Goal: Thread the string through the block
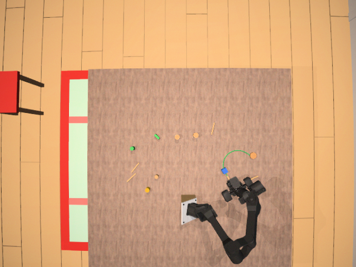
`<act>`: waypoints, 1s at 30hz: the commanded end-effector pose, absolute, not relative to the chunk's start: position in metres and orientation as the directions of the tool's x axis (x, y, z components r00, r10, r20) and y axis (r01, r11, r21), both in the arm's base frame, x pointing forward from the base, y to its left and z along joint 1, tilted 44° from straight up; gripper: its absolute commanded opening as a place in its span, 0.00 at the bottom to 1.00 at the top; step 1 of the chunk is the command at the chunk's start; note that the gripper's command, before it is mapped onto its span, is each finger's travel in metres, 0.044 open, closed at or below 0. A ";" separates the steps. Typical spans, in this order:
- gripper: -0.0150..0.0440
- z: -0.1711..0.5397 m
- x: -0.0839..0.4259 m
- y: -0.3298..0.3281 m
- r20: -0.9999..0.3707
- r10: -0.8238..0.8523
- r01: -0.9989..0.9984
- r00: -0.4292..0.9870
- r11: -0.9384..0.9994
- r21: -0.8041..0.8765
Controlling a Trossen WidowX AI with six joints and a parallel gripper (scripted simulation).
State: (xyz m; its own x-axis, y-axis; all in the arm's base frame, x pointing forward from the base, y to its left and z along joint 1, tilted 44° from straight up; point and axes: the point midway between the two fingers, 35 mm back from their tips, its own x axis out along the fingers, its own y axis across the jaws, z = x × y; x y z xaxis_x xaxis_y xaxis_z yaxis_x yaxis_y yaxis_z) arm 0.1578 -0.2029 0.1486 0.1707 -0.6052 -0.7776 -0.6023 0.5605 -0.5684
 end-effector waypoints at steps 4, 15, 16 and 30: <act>0.25 0.154 0.151 -0.208 -0.779 -0.602 -0.599 0.173 0.564 -0.569; 0.25 0.152 0.143 -0.216 -0.757 -0.622 -0.594 0.197 0.539 -0.597; 0.25 0.151 0.141 -0.218 -0.752 -0.628 -0.593 0.203 0.532 -0.604; 0.25 0.148 0.138 -0.222 -0.736 -0.641 -0.591 0.215 0.515 -0.621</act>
State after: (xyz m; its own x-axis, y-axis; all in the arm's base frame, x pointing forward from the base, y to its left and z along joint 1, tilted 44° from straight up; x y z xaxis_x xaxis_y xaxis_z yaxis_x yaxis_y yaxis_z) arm 0.1392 -0.2198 0.1476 0.2205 -0.6322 -0.7428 -0.5962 0.5153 -0.6156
